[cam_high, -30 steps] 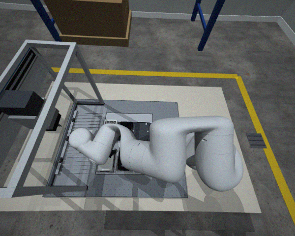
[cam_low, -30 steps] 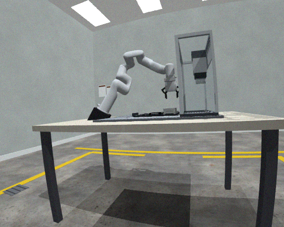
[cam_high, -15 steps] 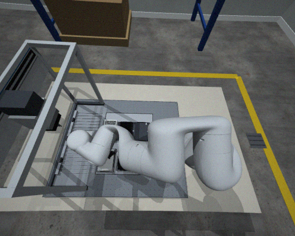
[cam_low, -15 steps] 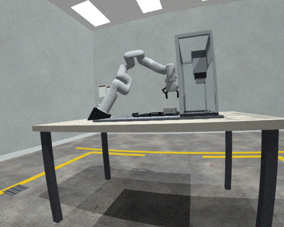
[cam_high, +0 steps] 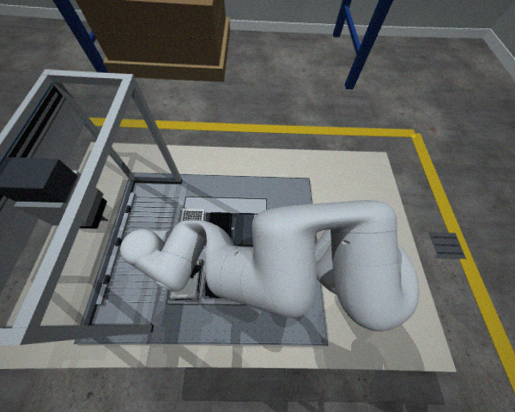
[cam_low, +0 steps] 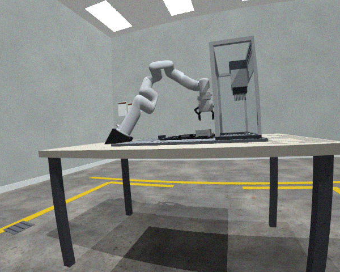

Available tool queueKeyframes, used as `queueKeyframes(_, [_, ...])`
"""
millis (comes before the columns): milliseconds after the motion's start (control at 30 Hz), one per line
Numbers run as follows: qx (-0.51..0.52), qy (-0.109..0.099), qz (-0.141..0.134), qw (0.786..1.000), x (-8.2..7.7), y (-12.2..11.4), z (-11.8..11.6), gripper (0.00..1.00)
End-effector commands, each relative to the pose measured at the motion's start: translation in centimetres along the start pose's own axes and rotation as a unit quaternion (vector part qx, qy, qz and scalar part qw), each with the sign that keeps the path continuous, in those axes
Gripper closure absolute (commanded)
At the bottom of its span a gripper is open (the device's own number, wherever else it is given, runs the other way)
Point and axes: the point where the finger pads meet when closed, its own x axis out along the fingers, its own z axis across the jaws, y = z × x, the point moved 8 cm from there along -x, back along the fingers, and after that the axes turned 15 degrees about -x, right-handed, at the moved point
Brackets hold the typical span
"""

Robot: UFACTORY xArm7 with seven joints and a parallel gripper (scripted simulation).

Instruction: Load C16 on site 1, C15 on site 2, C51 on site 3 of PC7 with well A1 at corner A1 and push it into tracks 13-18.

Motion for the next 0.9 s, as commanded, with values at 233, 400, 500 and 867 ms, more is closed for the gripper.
queueKeyframes(233, [0.000,0.002,0.001,1.000,1.7,0.0,-0.1,0.00])
queueKeyframes(400, [0.000,0.002,0.001,1.000,2.5,0.0,-0.1,0.00])
queueKeyframes(500, [0.000,0.002,0.001,1.000,3.0,0.0,-0.1,0.00])
queueKeyframes(867, [0.000,0.002,0.001,1.000,4.6,0.0,-0.1,0.00])
